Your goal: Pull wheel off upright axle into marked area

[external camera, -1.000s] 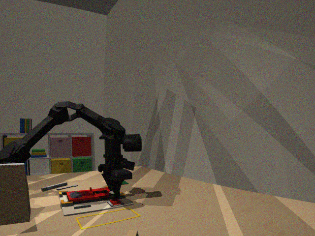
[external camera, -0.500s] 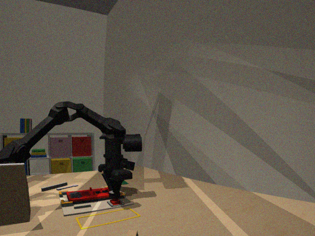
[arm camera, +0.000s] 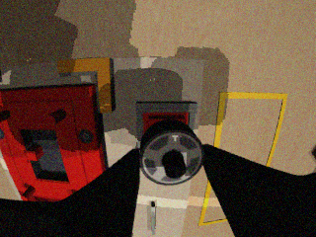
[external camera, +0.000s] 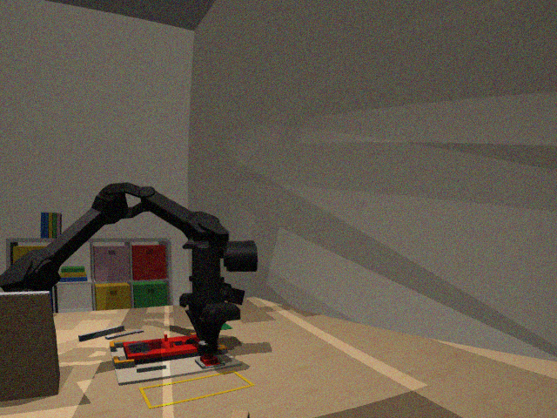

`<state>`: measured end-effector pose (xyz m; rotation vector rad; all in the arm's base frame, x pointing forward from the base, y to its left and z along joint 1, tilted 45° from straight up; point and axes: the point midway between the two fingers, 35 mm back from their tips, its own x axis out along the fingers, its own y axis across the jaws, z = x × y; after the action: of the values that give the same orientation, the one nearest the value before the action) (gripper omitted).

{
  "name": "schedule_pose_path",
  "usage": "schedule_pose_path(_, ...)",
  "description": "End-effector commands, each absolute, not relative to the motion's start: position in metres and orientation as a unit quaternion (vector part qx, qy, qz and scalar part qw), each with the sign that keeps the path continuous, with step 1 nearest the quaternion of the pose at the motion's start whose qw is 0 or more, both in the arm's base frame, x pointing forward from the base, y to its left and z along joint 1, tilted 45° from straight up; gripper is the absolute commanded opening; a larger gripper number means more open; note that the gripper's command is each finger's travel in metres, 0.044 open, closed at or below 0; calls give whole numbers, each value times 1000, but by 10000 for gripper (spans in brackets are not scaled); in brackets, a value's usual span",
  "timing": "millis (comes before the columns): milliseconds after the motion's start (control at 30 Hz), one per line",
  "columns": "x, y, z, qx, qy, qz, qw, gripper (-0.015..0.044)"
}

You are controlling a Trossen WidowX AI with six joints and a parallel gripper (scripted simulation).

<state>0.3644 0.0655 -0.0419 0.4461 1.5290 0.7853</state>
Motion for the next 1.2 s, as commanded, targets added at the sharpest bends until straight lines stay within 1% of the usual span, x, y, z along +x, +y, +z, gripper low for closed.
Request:
schedule_pose_path(0,365,53,-34,202,667,335,634,0)
schedule_pose_path(1167,366,45,-26,204,667,334,634,0)
